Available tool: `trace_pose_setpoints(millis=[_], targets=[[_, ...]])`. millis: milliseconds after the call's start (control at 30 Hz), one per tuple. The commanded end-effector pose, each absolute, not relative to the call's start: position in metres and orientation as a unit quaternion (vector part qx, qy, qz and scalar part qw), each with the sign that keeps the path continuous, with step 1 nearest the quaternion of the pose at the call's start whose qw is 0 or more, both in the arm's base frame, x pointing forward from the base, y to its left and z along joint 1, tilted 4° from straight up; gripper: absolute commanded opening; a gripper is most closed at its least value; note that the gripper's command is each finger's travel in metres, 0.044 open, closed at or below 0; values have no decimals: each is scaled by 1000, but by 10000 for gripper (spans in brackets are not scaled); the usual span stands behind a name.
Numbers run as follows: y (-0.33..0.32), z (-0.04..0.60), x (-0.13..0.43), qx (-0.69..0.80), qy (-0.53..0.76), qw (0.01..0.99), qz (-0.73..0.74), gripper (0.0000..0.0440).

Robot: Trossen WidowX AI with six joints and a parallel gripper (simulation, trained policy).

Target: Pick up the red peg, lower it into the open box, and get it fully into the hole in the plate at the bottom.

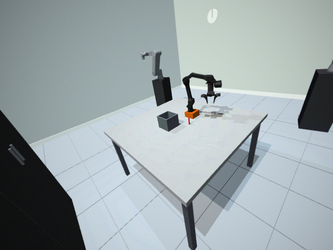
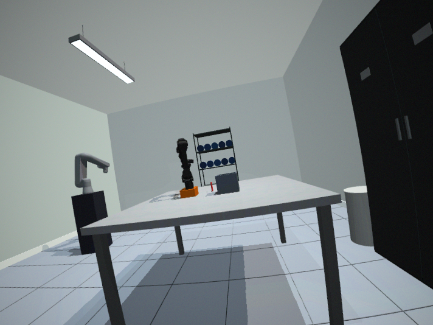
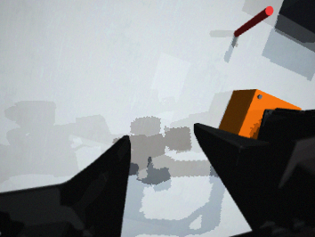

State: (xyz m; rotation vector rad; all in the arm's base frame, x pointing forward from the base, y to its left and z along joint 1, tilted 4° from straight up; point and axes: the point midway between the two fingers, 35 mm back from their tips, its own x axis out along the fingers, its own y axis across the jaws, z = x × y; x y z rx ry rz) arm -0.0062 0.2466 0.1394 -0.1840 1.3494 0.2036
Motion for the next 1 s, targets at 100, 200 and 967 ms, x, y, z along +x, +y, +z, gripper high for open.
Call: trace_pose_setpoints(millis=[100, 200, 967], targets=[[237, 152, 35, -6, 638, 770, 2, 272], [231, 156, 53, 28, 642, 765, -37, 270], [159, 176, 154, 275, 632, 671, -273, 300]])
